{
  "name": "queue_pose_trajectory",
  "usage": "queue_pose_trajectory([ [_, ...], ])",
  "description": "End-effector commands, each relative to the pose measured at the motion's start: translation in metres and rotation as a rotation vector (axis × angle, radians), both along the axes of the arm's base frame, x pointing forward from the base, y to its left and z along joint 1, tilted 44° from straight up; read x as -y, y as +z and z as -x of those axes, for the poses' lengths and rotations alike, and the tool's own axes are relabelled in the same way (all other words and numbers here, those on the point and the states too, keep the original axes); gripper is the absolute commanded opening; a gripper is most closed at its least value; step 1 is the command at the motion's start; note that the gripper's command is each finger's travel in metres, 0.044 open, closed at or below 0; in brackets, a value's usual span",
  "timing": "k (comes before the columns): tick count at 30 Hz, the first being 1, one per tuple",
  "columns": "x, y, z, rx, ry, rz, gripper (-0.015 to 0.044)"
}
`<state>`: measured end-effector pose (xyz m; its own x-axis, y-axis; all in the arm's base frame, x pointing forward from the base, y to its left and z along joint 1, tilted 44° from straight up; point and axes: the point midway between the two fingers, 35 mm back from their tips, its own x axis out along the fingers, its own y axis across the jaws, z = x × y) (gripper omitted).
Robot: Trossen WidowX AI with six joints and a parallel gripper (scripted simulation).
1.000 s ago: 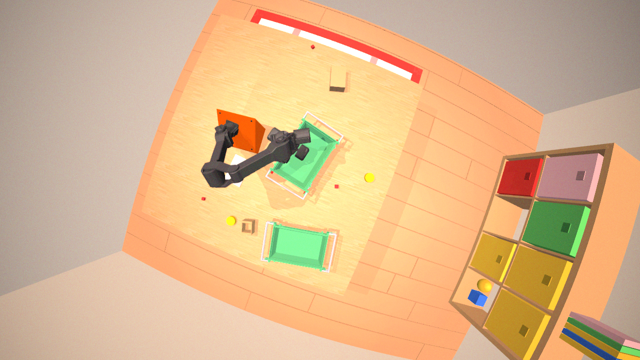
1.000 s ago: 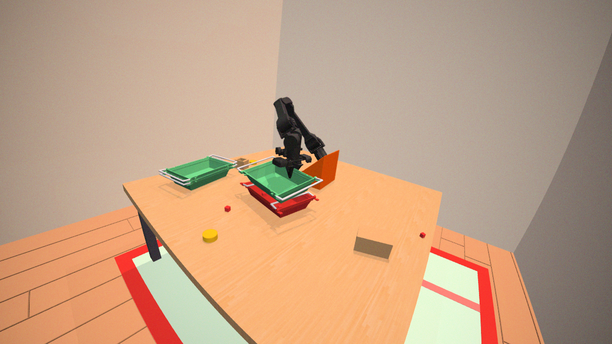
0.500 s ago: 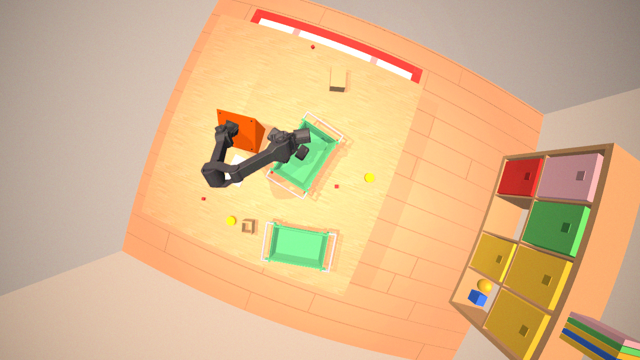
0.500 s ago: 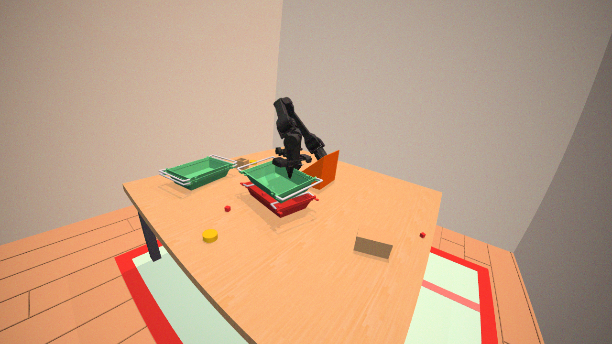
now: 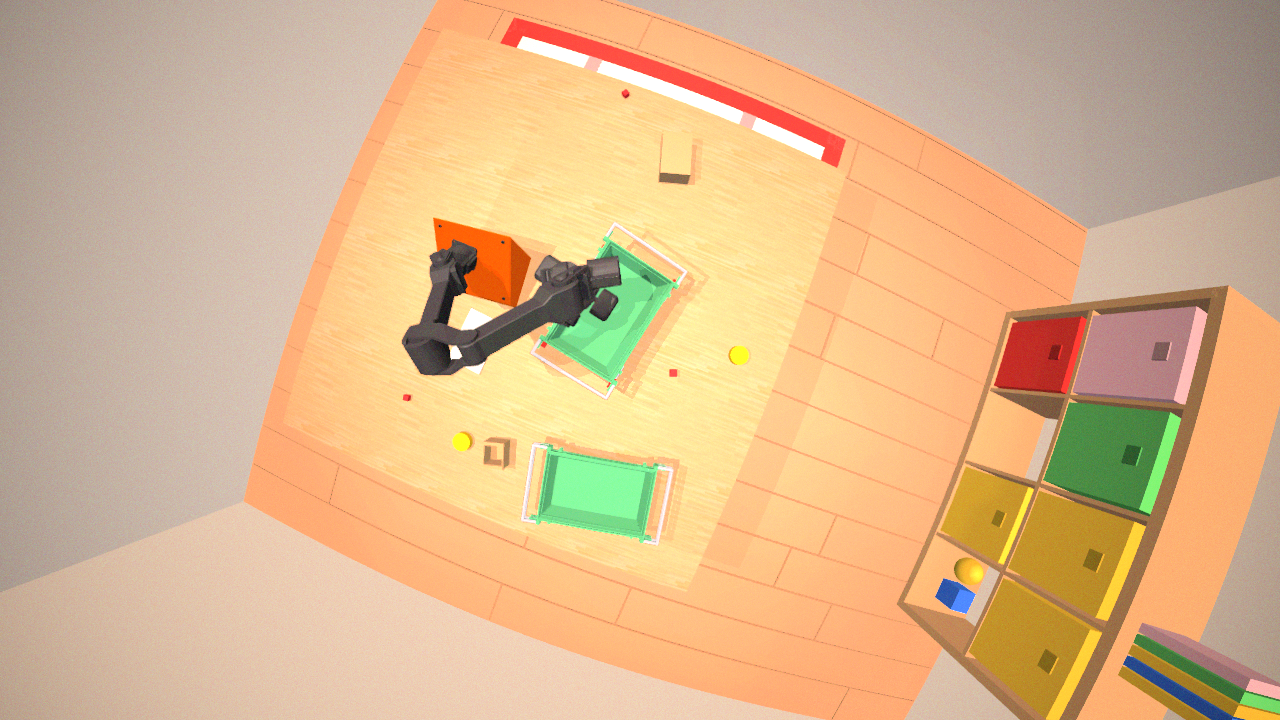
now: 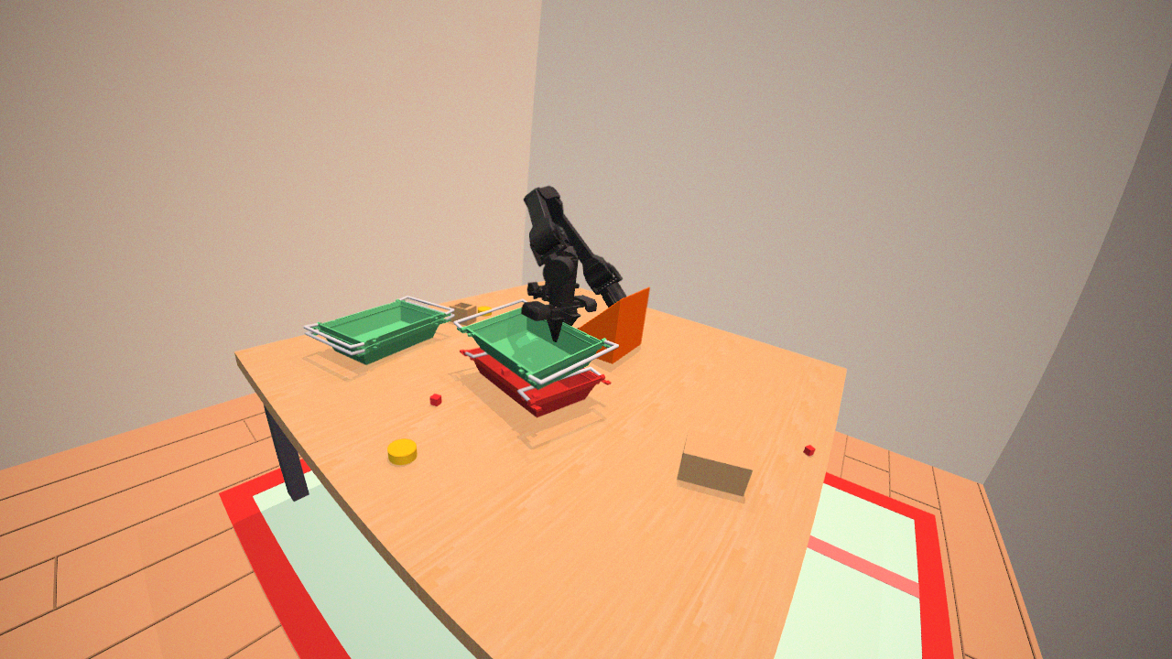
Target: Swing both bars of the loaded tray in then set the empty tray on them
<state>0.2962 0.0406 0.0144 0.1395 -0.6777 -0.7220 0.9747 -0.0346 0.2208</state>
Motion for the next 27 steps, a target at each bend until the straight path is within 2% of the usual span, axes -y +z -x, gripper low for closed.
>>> queue_pose_trajectory([
  [1, 0.0036, -0.0027, 0.0035, -0.020, -0.009, -0.003, 0.0000],
  [27, 0.0070, -0.0073, 0.0036, -0.014, -0.007, -0.002, 0.0000],
])
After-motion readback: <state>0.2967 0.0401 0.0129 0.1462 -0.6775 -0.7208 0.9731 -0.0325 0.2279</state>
